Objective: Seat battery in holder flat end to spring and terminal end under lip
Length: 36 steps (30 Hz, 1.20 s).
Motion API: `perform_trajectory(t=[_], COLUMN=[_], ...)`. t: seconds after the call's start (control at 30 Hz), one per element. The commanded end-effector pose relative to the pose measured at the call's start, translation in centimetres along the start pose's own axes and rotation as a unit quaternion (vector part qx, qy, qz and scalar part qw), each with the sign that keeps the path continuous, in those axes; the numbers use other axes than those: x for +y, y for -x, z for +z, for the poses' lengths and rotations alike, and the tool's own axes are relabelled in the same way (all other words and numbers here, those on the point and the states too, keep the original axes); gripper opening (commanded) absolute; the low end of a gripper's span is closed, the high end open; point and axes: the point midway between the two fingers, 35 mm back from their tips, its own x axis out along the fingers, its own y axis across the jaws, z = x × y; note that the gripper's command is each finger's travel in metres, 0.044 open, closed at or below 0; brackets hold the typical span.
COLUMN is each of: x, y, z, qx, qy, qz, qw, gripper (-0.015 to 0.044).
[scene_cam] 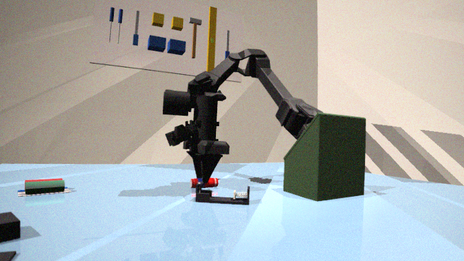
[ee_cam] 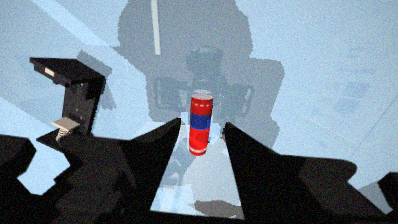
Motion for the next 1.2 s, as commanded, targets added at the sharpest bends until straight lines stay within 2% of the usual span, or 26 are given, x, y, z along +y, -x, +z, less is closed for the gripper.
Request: perform_trajectory(t=[0.0, 0.1, 0.23, 0.5, 0.67, 0.87, 1.03, 1.17], x=[0.3, 0.3, 0.3, 0.3, 0.3, 0.3, 0.3, 1.1], y=[-1.0, -1.1, -1.1, -1.1, -1.0, 3.3, 3.9, 4.1], z=[-0.4, -0.4, -0.4, -0.4, -0.4, -0.3, -0.3, -0.1], qx=[0.008, 0.008, 0.008, 0.008, 0.008, 0.008, 0.008, 0.007], qy=[0.006, 0.006, 0.006, 0.006, 0.006, 0.006, 0.006, 0.083], qz=[0.003, 0.003, 0.003, 0.003, 0.003, 0.005, 0.004, 0.007], qw=[1.0, 1.0, 1.0, 1.0, 1.0, 1.0, 1.0, 0.996], gripper=[0.0231, 0.0231, 0.0126, 0.0073, 0.0068, 0.0068, 0.0068, 0.0068])
